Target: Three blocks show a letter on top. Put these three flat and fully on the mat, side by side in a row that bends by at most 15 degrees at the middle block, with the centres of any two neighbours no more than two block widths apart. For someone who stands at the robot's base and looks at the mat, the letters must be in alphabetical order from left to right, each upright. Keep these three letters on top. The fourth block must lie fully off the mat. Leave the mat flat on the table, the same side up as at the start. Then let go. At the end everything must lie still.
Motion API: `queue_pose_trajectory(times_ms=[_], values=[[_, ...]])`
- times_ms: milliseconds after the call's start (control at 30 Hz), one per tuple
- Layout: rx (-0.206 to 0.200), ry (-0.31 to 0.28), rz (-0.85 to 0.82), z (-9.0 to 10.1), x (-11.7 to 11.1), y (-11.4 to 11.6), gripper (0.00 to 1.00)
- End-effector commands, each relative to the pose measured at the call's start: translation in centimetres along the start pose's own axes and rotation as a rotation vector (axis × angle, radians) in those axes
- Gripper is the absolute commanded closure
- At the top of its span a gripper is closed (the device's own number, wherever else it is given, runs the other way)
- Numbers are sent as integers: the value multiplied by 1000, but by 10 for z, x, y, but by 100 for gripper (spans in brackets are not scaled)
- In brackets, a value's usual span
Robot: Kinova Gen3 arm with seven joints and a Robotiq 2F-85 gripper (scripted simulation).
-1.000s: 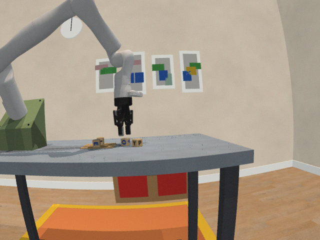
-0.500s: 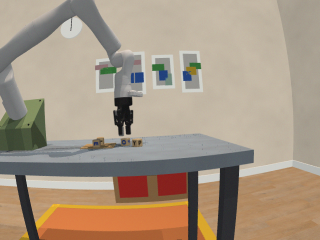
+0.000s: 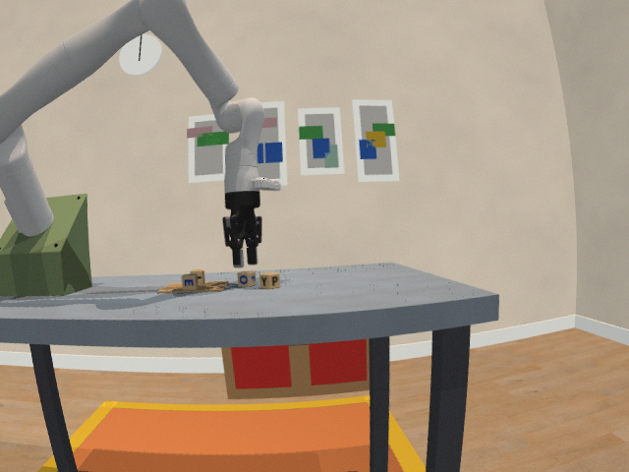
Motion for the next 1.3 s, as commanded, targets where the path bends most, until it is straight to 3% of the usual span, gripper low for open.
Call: queue_pose_trajectory(times_ms=[0, 800, 1267], values=[[-2, 1, 0, 1, 0, -1, 33], [-2, 1, 0, 0, 0, -1, 33], [-2, 1, 0, -22, 0, -1, 33]])
Point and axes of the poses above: the point where the finger pads meet when closed, its own z axis back along the fingers, its own y axis across the jaws, x = y × z, the point moved 3 cm from there along z, back along the fingers, and after that the axes turned 12 degrees about -z, right-handed, at the moved point
